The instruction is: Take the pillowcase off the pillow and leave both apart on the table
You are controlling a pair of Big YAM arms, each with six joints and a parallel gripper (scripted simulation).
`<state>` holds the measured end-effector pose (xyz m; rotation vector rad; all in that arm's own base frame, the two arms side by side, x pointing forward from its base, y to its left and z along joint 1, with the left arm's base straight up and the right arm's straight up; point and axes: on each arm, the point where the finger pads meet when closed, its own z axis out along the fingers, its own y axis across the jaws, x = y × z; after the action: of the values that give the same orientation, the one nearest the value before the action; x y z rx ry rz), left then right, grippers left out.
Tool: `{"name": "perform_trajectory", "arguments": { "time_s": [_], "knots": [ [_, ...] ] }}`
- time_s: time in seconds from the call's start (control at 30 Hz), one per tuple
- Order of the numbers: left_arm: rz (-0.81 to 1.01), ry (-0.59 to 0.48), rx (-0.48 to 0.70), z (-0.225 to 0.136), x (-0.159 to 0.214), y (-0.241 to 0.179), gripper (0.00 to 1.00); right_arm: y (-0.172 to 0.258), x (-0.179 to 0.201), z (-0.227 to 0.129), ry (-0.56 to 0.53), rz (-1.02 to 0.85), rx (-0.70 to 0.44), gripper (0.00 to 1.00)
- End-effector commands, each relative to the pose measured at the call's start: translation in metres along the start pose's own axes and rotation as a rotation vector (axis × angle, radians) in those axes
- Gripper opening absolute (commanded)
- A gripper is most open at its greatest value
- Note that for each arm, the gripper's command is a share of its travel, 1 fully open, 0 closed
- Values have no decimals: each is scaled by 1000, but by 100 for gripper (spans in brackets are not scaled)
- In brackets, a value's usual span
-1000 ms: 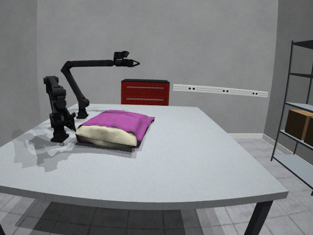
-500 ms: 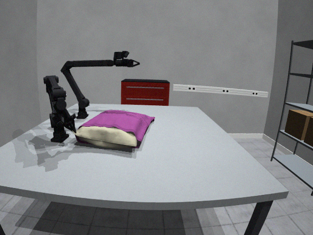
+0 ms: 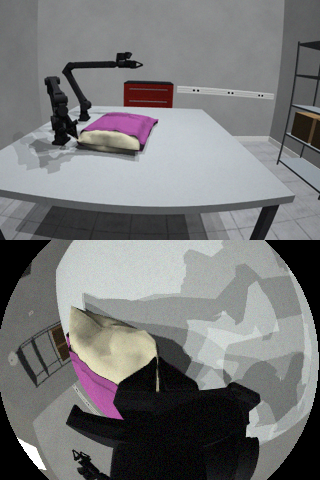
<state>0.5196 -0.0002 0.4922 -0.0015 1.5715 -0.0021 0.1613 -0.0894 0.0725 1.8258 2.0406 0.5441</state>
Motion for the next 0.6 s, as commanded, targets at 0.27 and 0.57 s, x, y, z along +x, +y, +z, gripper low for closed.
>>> {"name": "perform_trajectory", "arguments": {
  "time_s": [0.27, 0.57],
  "knots": [
    [6, -30, 9, -5, -14, -6, 100, 6, -11, 4, -29, -20, -21, 2],
    [4, -30, 9, -5, -14, -6, 60, 3, -9, 6, -30, -23, -22, 2]
  ]
}}
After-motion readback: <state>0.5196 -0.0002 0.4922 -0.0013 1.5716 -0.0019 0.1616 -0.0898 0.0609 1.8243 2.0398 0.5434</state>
